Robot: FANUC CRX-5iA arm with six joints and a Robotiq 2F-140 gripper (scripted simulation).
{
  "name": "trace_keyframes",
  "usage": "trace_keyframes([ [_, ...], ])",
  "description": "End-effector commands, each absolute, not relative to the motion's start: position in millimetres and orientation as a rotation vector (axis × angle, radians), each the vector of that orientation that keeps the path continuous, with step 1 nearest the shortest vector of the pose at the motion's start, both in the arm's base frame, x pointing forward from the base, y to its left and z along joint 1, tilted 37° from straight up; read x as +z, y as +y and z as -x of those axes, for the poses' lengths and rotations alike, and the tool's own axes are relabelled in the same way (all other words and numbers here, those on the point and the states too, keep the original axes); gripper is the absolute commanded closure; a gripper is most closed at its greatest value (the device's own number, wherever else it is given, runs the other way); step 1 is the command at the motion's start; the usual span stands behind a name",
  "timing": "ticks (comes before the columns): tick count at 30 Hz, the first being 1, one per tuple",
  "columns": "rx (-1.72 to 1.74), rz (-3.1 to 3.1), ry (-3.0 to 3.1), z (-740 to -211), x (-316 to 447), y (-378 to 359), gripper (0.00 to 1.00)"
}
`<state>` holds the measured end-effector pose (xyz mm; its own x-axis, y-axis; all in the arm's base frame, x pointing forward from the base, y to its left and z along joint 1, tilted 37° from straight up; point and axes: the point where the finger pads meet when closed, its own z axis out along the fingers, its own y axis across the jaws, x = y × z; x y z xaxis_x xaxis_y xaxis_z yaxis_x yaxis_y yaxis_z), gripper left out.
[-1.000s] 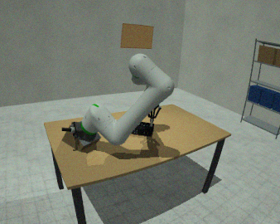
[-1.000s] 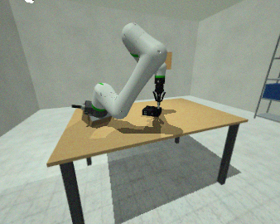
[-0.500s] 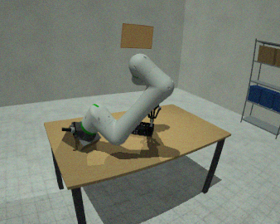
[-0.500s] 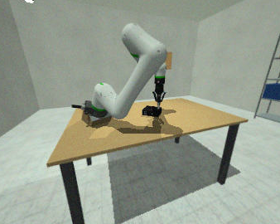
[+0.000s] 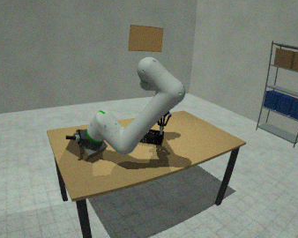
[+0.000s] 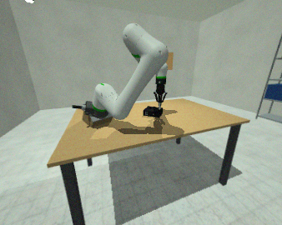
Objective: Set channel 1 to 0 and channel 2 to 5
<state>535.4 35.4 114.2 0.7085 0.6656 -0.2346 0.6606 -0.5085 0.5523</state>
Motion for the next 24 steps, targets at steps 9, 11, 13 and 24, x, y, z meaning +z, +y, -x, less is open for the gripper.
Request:
trace_keyframes([
  [9, 0.011, -2.287, 1.005, -538.2, 113.4, 38.3, 1.00],
  [11, 0.011, -2.287, 1.005, -539.0, 113.1, 39.0, 1.00],
  [13, 0.011, -2.287, 1.005, -539.8, 112.9, 39.8, 1.00],
  [24, 0.011, -2.287, 1.005, -543.7, 111.6, 43.4, 1.00],
])
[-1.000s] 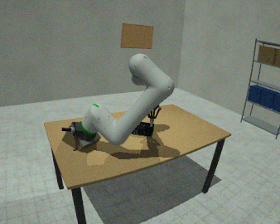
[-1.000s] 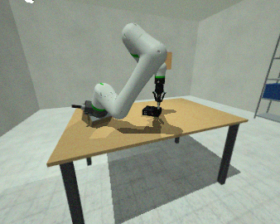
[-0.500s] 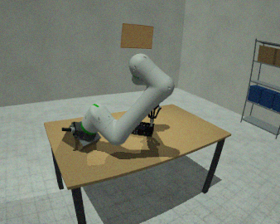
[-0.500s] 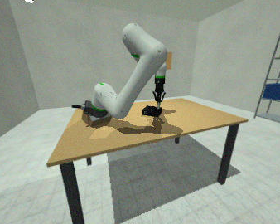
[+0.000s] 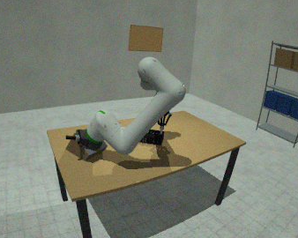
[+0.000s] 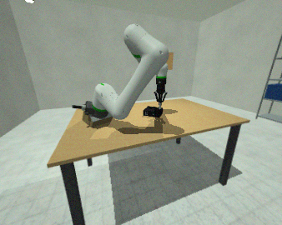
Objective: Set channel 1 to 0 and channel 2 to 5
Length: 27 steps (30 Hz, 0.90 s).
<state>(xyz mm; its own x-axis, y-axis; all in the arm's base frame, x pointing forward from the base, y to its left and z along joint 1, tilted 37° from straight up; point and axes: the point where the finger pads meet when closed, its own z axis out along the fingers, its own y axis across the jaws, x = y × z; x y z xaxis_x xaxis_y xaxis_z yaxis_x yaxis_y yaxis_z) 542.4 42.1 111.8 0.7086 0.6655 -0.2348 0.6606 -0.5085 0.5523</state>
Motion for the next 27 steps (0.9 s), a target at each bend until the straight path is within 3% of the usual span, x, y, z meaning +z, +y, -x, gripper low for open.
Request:
trace_keyframes([
  [1, 0.011, -2.287, 1.005, -544.1, 111.5, 43.8, 1.00],
  [27, 0.011, -2.287, 1.005, -548.7, 109.9, 48.1, 1.00],
])
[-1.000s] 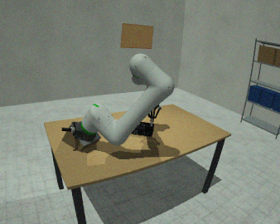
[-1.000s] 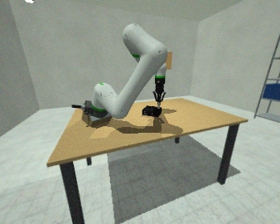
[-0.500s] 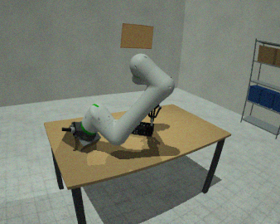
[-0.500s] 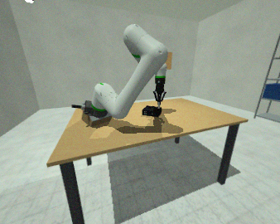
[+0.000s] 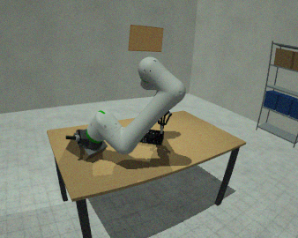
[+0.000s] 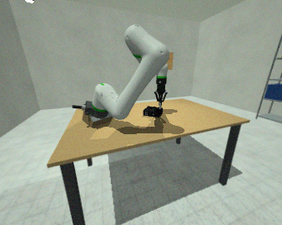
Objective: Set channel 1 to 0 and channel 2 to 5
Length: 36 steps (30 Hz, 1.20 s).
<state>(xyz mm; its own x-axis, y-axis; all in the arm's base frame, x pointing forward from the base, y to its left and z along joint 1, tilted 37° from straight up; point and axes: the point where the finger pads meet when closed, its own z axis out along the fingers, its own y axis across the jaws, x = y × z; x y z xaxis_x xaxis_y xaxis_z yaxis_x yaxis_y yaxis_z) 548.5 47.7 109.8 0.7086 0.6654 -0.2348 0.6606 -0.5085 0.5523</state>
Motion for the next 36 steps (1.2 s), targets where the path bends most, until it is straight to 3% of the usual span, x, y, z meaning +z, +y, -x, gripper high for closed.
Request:
trace_keyframes([
  [1, 0.011, -2.287, 1.005, -548.7, 109.9, 48.1, 1.00],
  [36, 0.011, -2.287, 1.005, -544.4, 111.3, 44.1, 1.00],
])
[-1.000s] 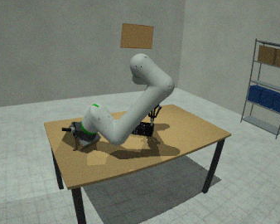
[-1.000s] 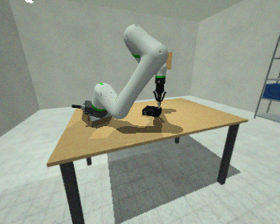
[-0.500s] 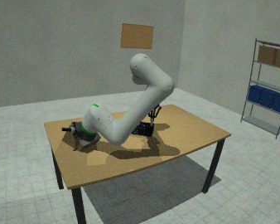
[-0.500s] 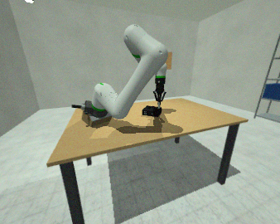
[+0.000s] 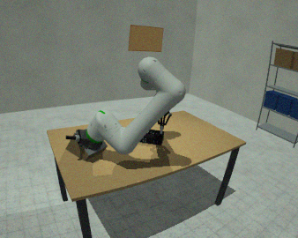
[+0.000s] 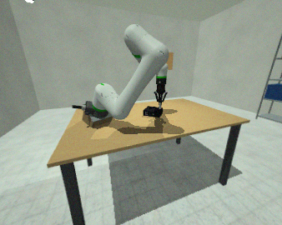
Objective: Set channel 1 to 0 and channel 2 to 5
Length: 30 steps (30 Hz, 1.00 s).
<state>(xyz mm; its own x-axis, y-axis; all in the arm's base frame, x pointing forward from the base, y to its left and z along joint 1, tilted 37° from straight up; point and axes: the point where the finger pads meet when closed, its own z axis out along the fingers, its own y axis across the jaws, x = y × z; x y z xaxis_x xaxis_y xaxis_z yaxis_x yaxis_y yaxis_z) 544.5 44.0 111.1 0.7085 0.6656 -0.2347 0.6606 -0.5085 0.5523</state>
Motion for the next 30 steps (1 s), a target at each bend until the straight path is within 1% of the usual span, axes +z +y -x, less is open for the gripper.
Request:
trace_keyframes([
  [1, 0.011, -2.287, 1.005, -544, 111, 44, 1.00],
  [21, 0.011, -2.287, 1.005, -535, 141, 65, 1.00],
  [30, 0.011, -2.287, 1.005, -534, 143, 66, 1.00],
])
